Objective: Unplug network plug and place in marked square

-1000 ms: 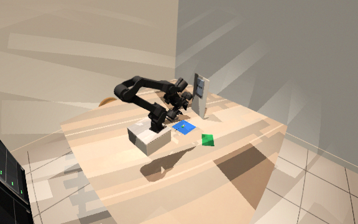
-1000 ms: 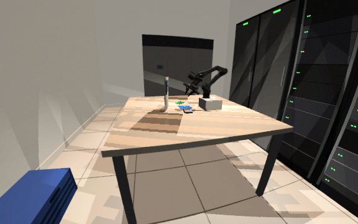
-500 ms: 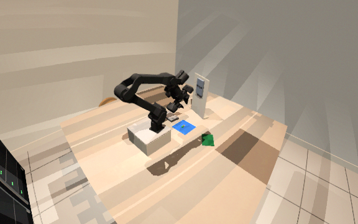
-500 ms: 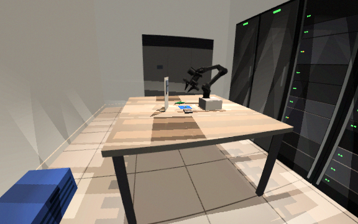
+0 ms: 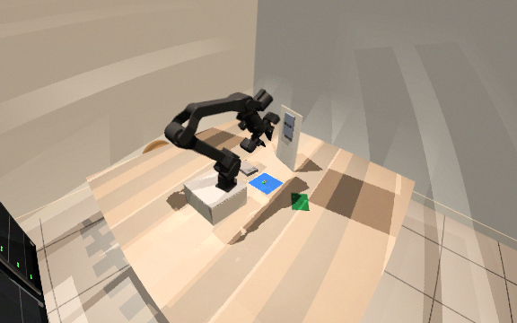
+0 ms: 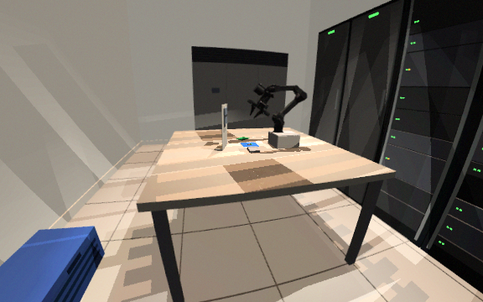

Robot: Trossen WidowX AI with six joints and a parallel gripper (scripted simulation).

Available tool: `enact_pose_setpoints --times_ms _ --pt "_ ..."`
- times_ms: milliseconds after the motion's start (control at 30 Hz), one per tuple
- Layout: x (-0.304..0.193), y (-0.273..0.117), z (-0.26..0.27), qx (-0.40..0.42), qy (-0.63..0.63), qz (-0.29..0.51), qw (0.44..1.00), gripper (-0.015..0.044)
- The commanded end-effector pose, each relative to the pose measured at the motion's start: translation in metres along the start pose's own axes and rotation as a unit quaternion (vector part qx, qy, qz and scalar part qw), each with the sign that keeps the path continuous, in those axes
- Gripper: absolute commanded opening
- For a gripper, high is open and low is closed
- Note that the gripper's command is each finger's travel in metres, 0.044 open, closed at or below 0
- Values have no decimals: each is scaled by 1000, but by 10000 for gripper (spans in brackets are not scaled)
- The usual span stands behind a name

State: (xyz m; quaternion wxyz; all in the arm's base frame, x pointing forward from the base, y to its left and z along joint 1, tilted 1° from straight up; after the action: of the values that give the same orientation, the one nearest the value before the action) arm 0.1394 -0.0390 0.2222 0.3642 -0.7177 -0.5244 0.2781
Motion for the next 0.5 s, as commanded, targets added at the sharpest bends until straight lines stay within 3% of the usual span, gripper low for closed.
enact_pose_setpoints --times_ms 0,67,400,467 --pt "-1 -13 -5 -3 3 3 1000 156" --pt "-1 -13 -6 -3 3 3 1000 156" --pt "-1 -13 -6 -3 3 3 1000 419" --pt "-1 -13 -6 -3 3 3 1000 440"
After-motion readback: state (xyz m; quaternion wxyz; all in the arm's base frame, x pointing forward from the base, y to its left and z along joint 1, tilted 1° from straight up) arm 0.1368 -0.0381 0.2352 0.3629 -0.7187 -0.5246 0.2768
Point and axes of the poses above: the point midway between the two fingers, 35 mm back from their tips, its own y axis out along the fingers, its own z axis across the jaws, x = y × z, the point moved 9 cm from there along -y, back along the fingers
